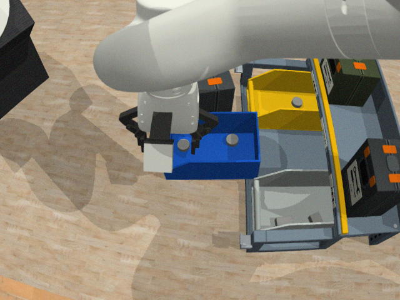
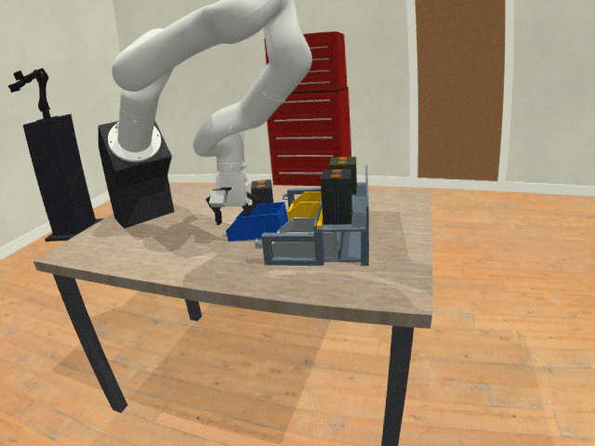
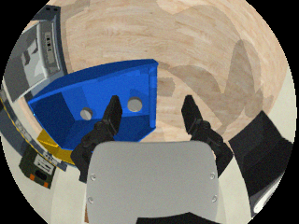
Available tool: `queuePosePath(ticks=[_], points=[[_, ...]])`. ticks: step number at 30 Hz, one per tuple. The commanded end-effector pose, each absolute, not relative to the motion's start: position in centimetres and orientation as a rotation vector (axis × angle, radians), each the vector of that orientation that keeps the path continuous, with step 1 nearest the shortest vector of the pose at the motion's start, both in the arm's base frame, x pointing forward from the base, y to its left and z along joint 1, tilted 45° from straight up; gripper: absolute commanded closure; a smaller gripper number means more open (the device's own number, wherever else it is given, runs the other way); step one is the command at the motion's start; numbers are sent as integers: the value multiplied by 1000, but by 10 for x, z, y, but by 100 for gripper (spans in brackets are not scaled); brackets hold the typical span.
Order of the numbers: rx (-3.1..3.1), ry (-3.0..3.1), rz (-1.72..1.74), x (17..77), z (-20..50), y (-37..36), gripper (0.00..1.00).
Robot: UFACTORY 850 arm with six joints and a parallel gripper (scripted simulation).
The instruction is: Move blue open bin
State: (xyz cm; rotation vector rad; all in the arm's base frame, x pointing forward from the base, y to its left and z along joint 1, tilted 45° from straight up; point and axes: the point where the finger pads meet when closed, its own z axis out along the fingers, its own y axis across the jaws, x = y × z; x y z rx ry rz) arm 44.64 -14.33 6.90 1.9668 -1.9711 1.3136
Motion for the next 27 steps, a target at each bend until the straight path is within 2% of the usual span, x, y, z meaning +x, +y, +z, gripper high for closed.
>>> queuePosePath(ticks=[1,19,24,27], points=[[1967,-1971,1314,446,69,-143,0],[1967,-1971,1314,446,69,-143,0],[2165,-2032,1230,415,108,-119,0],[2165,-2032,1230,415,108,-119,0]])
